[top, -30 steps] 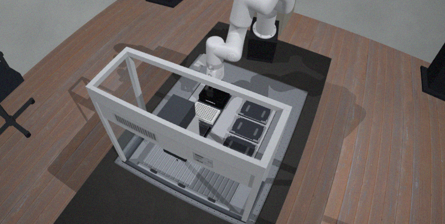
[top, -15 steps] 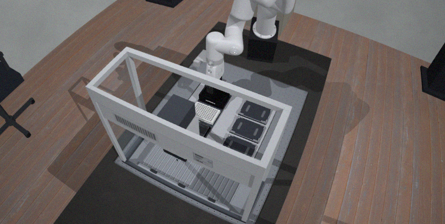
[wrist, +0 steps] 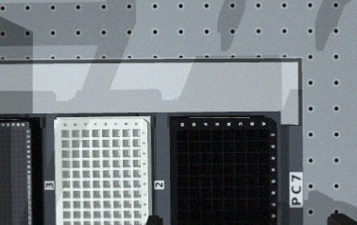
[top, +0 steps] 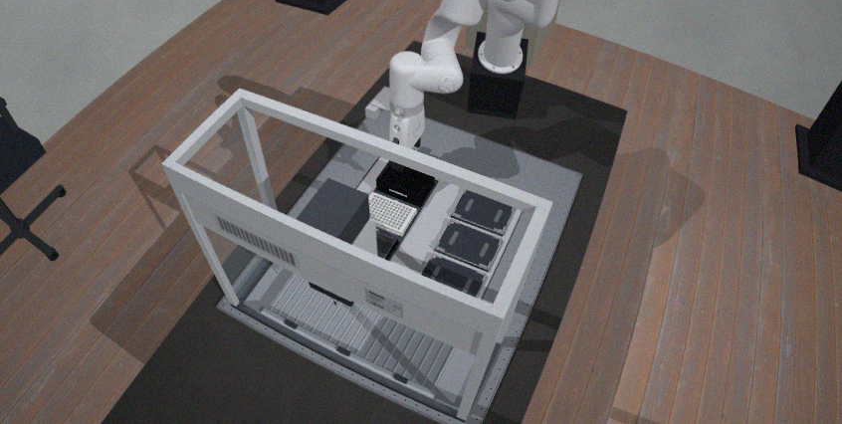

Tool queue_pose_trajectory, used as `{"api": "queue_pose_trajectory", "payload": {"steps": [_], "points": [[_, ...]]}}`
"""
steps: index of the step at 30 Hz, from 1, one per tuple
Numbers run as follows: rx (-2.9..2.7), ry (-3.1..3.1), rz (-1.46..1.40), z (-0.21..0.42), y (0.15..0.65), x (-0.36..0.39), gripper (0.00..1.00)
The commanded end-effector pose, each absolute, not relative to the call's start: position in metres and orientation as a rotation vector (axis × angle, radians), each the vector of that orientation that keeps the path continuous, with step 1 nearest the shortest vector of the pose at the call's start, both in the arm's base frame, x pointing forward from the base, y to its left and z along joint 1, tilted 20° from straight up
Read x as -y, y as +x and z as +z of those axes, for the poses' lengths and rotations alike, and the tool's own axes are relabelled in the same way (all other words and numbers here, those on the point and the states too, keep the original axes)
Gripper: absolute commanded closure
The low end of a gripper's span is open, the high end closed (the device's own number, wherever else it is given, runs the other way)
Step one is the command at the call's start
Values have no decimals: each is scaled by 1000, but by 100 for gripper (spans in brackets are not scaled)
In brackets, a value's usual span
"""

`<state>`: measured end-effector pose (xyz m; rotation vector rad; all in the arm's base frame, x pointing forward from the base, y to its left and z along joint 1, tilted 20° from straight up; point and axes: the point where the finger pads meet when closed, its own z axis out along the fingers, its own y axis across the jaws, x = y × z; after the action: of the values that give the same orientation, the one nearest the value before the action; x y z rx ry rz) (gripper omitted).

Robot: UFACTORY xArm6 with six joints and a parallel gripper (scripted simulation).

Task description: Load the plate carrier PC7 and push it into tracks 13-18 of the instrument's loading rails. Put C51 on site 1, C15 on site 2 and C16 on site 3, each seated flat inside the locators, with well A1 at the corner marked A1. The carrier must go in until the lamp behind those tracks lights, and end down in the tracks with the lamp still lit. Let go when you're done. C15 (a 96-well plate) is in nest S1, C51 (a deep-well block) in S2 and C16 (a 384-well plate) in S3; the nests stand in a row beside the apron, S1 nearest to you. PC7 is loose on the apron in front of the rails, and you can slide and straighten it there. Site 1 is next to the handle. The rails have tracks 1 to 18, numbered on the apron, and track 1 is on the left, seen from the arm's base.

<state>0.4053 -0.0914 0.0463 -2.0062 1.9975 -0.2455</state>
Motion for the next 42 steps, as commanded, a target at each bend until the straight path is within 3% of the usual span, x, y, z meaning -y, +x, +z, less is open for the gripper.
{"api": "queue_pose_trajectory", "payload": {"steps": [1,37,42], "points": [[-1999,-2007,-247,52,405,92,0],[-1999,-2007,-247,83,394,95,0],[-2003,-2002,-246,83,412,78,0]]}}
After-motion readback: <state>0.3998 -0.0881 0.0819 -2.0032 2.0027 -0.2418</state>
